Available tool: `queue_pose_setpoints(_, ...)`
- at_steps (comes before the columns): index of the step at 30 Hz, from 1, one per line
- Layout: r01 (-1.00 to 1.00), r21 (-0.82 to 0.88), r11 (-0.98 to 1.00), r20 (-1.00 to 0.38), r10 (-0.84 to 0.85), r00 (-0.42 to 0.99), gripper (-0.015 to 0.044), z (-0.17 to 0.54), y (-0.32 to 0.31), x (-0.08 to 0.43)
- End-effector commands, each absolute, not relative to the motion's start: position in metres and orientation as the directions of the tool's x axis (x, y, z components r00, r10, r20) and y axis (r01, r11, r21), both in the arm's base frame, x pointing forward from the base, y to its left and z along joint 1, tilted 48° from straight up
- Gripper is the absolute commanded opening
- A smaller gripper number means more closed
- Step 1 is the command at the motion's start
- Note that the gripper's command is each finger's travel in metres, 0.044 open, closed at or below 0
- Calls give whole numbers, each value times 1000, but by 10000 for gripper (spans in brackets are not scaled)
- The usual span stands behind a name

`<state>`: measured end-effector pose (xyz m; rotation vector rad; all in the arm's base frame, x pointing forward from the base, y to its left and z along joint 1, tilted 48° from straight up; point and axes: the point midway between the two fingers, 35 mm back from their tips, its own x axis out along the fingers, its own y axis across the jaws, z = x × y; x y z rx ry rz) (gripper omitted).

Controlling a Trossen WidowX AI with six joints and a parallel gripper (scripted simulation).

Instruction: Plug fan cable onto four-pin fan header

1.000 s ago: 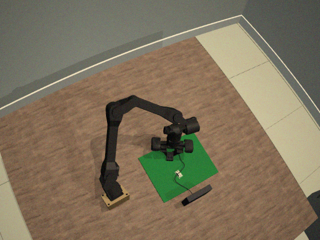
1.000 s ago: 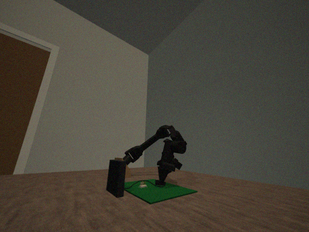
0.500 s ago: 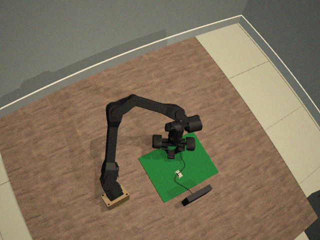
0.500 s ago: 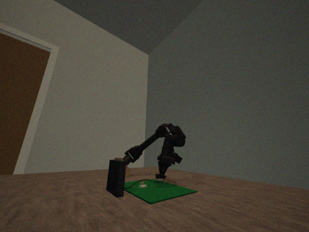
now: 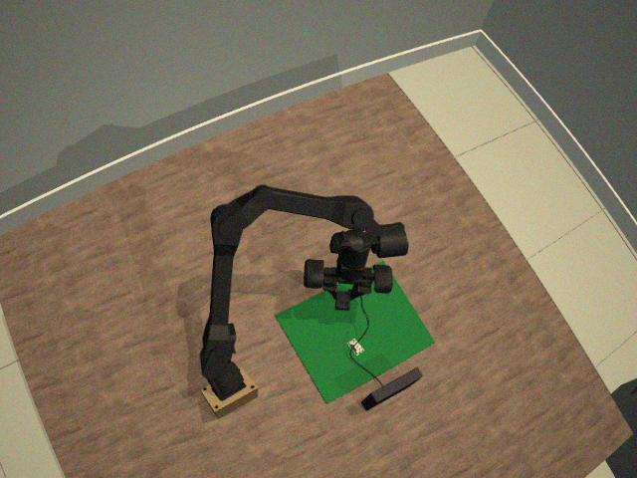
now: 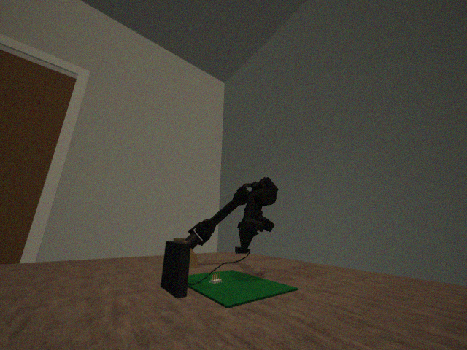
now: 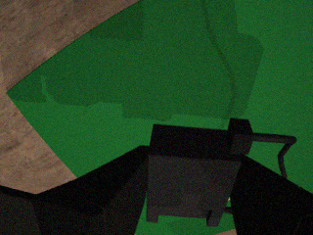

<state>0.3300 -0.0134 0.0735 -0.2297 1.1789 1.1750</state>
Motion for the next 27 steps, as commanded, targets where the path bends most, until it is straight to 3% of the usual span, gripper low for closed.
queue_pose_setpoints(1,-806,406,431,-805,586,-92,0,79,-18,329)
queue_pose_setpoints(11,-604,525,600,-784,617,-69,0,76,-20,327)
queue_pose_setpoints(27,-99,670,736,-741,671,-22,0,72,-24,325)
